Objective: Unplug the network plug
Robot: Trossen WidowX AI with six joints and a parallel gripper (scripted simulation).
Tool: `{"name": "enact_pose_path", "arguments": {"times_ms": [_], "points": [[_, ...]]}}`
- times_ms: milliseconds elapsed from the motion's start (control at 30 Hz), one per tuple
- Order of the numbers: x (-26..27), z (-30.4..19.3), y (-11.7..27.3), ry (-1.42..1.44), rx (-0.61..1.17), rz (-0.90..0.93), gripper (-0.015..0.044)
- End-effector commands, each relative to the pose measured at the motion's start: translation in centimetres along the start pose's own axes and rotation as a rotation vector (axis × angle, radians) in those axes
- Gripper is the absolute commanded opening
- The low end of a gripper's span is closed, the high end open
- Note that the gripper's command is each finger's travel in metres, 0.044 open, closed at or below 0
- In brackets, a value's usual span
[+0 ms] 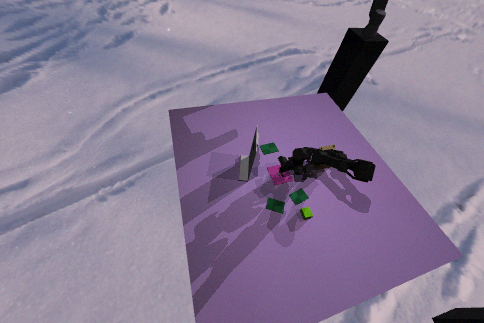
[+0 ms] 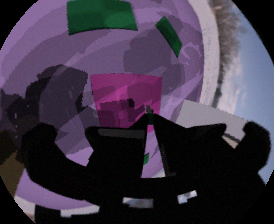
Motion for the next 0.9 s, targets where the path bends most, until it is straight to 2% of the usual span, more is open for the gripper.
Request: {"name": "enact_pose_path", "arguments": {"times_ms": [0, 633, 833, 867], "points": [[0.44, 0.07, -0.20, -0.008, 0.002, 0.004, 0.0000], [0.37, 0.15, -0.48, -0.004, -0.001, 0.002, 0.0000], [0.37, 0.15, -0.48, -0.004, -0.001, 0.002, 0.0156], [0.37, 0.15, -0.48, -0.004, -0.001, 0.002, 0.0156]]}}
Point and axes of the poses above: the point midway between the two fingers, 35 mm back from their tips, its own y axis back along the fingers, its own x axis across the jaws, z = x × y, the point moved 7 cm from there along y, back along the fingers, and after that the axes turned 4 degrees about y, right-handed, at the moved point
